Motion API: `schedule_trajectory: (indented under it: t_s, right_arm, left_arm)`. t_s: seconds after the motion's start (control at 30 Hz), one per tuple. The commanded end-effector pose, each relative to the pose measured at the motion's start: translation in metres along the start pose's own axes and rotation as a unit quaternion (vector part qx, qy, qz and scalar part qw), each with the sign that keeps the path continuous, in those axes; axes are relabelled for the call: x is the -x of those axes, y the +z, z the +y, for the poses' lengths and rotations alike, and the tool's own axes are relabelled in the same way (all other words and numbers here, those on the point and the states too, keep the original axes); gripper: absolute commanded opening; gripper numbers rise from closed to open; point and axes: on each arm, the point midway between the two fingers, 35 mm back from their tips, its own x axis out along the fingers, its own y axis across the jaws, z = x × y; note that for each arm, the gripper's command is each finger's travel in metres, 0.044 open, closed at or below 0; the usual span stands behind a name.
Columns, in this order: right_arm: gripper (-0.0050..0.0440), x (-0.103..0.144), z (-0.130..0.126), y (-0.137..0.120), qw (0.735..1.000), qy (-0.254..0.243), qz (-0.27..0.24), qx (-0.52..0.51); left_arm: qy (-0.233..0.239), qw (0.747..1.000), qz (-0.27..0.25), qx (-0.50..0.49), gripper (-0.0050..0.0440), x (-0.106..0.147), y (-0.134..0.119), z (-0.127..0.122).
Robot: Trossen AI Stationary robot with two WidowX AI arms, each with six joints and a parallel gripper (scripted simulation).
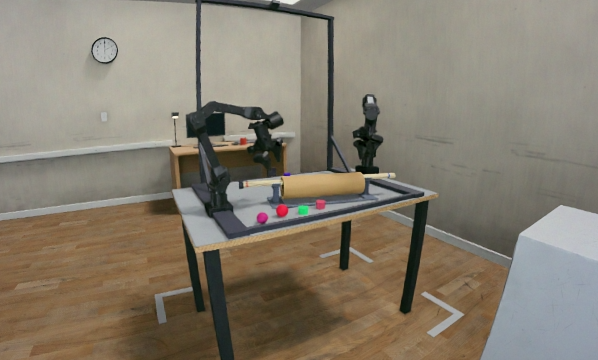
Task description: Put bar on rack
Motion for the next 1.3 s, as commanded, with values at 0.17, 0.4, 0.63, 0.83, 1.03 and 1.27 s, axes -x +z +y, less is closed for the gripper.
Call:
schedule_trajectory:
  t_s: [0.17, 0.4, 0.63, 0.83, 1.03, 1.27]
  right_arm:
    - [0.0440, 0.007, -0.020, -0.021, 0.977, -0.096, 0.057, -0.181]
    - [0.0440, 0.013, -0.031, -0.031, 0.947, -0.153, 0.068, -0.275]
    - [0.0440, 0.025, -0.045, -0.045, 0.884, -0.235, 0.063, -0.400]
    - [0.0440, 0.038, -0.056, -0.056, 0.813, -0.305, 0.043, -0.494]
    - [0.0440, 0.049, -0.062, -0.062, 0.760, -0.349, 0.019, -0.547]
    - [0.0440, 0.070, -0.070, -0.073, 0.654, -0.421, -0.032, -0.628]
  left_arm:
    - [0.072, 0.995, -0.073, 0.012, 0.0440, 0.019, 0.049, -0.011]
    - [0.097, 0.988, -0.121, 0.023, 0.0440, 0.029, 0.074, -0.020]
    - [0.118, 0.972, -0.198, 0.041, 0.0440, 0.049, 0.107, -0.037]
    - [0.126, 0.954, -0.267, 0.060, 0.0440, 0.068, 0.132, -0.055]
    - [0.124, 0.938, -0.315, 0.074, 0.0440, 0.083, 0.147, -0.068]
    - [0.107, 0.905, -0.400, 0.099, 0.0440, 0.112, 0.169, -0.093]
